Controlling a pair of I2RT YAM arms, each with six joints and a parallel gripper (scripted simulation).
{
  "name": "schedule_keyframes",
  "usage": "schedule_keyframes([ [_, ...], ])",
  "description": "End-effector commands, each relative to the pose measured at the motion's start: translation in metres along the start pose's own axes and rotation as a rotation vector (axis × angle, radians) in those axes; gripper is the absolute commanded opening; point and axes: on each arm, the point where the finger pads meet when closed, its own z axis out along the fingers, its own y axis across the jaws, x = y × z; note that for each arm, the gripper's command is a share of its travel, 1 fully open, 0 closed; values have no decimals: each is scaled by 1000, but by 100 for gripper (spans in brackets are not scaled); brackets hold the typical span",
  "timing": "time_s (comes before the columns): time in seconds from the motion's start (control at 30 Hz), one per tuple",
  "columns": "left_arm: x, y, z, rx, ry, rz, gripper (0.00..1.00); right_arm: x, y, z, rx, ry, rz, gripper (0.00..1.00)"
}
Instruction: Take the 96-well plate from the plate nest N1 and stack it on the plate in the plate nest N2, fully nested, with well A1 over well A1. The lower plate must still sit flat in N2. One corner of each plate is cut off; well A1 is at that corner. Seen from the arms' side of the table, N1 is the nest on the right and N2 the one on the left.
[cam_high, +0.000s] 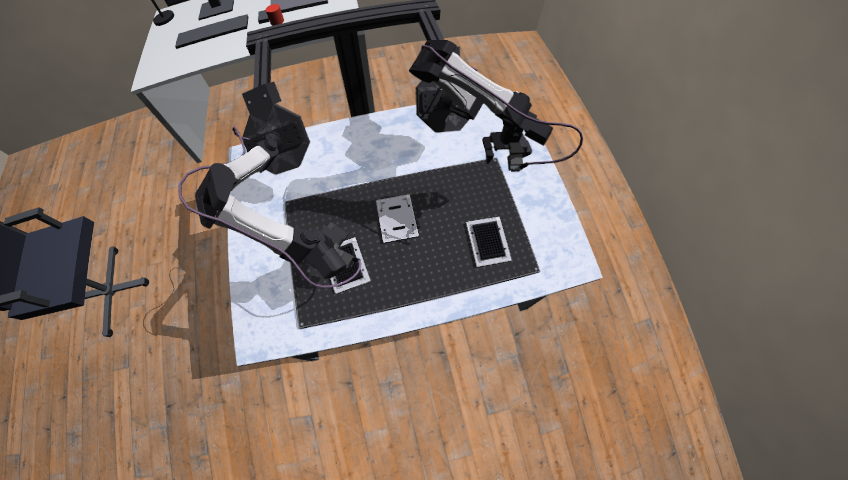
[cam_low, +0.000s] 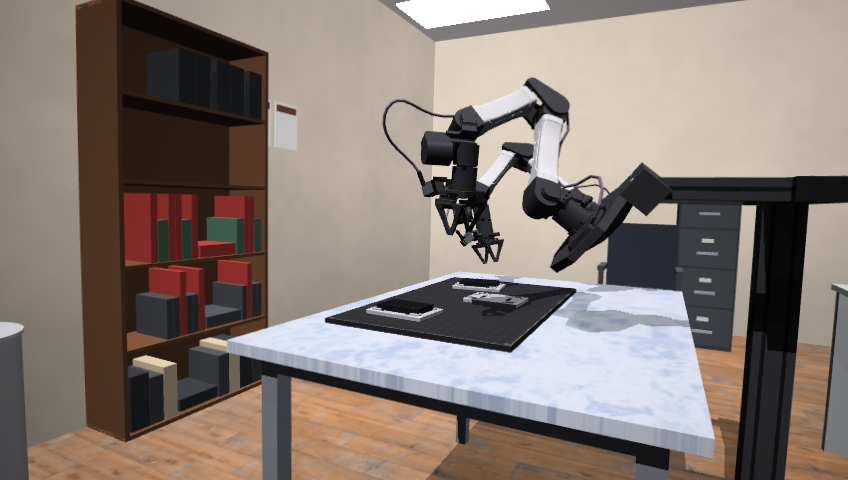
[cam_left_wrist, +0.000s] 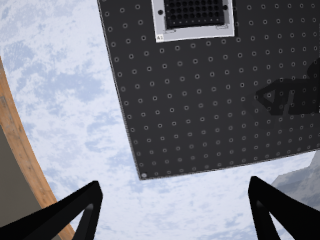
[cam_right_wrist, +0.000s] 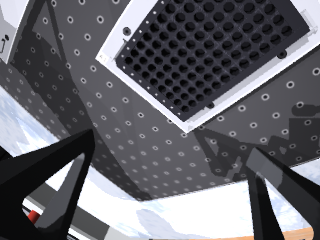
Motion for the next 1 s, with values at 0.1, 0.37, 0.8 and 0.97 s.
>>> schedule_keyframes([
  [0.1,-12,-8,-9,-78,38,-79,100,-14,-5,-13,79,-76,202,100],
  [0.37,-13,-25,-7,-57,85,-88,100,-29,1,-24,118,-160,441,100],
  [0.8,-13,-25,-7,-57,85,-88,100,-33,8,-19,143,-192,613,100],
  [0.97,-13,-25,-7,-57,83,-88,100,-36,4,-25,135,-203,615,100],
])
